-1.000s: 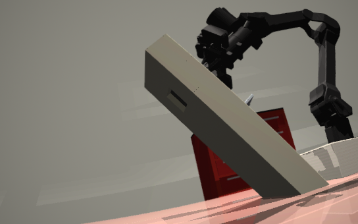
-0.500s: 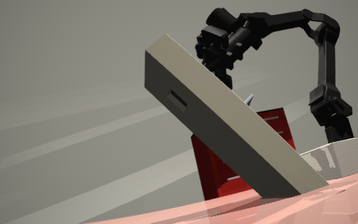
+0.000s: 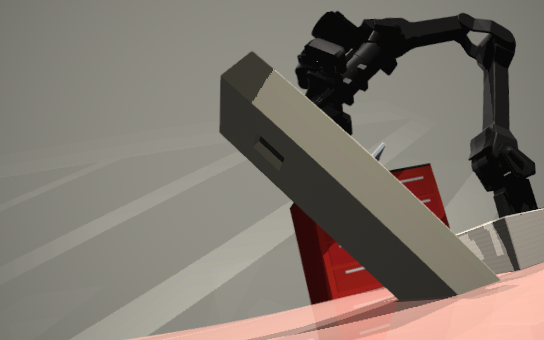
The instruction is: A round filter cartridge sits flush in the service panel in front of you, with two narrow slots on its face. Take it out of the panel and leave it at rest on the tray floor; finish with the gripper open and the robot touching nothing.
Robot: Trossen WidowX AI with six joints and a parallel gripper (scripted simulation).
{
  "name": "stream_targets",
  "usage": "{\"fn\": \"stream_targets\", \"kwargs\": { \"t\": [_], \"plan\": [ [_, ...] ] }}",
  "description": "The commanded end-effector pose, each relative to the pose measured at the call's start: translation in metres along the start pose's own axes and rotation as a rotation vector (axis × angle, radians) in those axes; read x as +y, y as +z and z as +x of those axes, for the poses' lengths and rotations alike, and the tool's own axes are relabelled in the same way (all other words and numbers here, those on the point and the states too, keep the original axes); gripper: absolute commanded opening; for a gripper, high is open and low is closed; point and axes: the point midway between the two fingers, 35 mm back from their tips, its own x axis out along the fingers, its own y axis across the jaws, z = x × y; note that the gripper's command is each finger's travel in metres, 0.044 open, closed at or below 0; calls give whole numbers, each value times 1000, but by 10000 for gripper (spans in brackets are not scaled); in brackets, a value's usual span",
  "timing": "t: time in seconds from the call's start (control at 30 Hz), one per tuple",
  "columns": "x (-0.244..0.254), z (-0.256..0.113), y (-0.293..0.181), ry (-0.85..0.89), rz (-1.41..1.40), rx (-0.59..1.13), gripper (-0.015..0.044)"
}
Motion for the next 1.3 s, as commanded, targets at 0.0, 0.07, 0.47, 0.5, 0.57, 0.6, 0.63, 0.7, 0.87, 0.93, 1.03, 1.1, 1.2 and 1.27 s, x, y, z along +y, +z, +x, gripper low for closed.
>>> {"fn": "stream_targets", "kwargs": {
  "t": [0.0,0.07,0.47,0.5,0.57,0.6,0.63,0.7,0.87,0.93,1.03,1.1,1.2,1.27],
  "plan": [
    [1,-1,2,1,-4,-3,93],
    [1,-1,2,1,-4,-3,93],
    [1,2,1,2,-4,-3,93],
    [0,2,1,2,-4,-3,93],
    [0,2,1,2,-4,-3,93],
    [0,2,0,2,-4,-3,93],
    [0,2,0,2,-4,-3,93],
    [0,2,0,2,-4,-3,93],
    [-1,2,-1,1,-4,-3,93],
    [-1,2,-2,1,-4,-3,93],
    [-1,2,-2,1,-4,-3,93],
    [-1,2,-2,1,-4,-3,93],
    [-1,2,-2,1,-4,-3,93],
    [-1,2,-2,1,-4,-3,93]
  ]
}}
